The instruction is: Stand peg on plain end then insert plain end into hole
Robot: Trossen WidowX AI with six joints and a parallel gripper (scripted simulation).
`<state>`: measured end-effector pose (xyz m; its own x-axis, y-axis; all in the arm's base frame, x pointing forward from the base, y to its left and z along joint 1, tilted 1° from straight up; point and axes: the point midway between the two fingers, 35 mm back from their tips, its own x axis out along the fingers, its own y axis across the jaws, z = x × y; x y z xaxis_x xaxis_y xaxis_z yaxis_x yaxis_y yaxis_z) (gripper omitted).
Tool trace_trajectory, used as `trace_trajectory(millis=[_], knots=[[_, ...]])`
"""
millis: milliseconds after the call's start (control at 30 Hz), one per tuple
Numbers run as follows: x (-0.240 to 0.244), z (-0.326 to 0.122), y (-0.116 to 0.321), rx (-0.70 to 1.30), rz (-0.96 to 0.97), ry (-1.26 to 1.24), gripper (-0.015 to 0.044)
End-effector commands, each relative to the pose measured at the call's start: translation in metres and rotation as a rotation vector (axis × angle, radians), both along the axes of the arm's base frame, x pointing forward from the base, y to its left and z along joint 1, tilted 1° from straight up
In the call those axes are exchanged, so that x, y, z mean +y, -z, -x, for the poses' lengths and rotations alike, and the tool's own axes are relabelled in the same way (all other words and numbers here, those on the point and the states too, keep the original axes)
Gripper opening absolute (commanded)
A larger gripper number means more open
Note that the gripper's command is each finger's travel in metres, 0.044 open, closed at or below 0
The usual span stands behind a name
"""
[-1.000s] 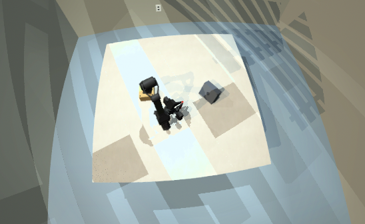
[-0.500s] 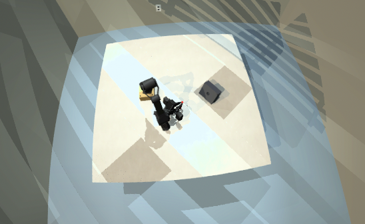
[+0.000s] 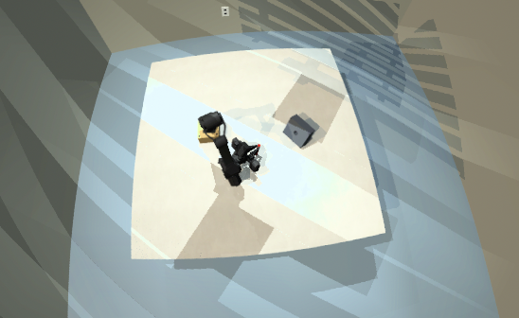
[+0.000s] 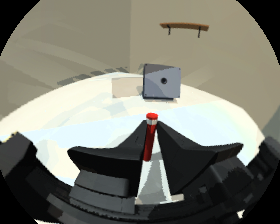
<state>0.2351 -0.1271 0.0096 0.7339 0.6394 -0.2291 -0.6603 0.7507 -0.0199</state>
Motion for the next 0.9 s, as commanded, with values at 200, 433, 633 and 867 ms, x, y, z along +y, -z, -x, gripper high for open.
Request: trace_trajectory(millis=[200,433,633,867], knots=[[-0.0021,0.0016,0.0021,-0.002,-0.001,0.001,0.0049],[-0.0032,0.0021,0.0022,-0.005,-0.003,0.002,0.0049],[-0.0042,0.0025,0.0023,-0.007,-0.005,0.002,0.0049],[-0.0053,0.003,0.0024,-0.009,-0.007,0.003,0.0049]])
